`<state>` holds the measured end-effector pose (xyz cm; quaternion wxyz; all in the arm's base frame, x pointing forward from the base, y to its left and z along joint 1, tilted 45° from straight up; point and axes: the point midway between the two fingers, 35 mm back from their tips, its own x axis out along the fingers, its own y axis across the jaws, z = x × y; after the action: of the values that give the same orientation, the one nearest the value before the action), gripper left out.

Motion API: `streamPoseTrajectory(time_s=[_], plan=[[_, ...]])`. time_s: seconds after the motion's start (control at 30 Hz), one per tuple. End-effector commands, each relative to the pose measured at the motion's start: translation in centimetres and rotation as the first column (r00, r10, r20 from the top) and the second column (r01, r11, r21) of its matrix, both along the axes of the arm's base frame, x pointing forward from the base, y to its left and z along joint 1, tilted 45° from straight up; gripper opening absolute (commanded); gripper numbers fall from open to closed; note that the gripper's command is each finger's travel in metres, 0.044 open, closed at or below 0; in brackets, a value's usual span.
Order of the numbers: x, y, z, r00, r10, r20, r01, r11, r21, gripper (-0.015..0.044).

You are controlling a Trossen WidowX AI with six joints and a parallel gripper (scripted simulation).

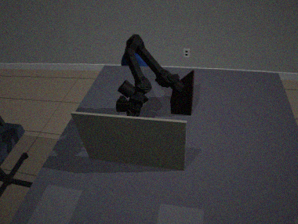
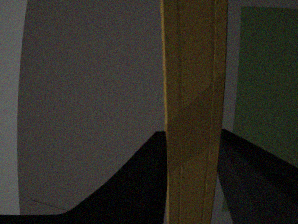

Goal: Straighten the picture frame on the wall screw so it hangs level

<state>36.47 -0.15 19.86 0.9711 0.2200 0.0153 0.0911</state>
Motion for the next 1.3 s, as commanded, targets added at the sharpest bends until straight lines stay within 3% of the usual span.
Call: streamPoseTrajectory(time_s=[0.0, 1.27], plan=[[0.01, -0.04, -0.02, 1.000, 0.000, -0.001, 0.000, 1.000, 0.005, 0.0000], [0.03, -0.25, -0.09, 0.999, 0.008, -0.041, 0.001, 0.977, 0.214, 0.0000]])
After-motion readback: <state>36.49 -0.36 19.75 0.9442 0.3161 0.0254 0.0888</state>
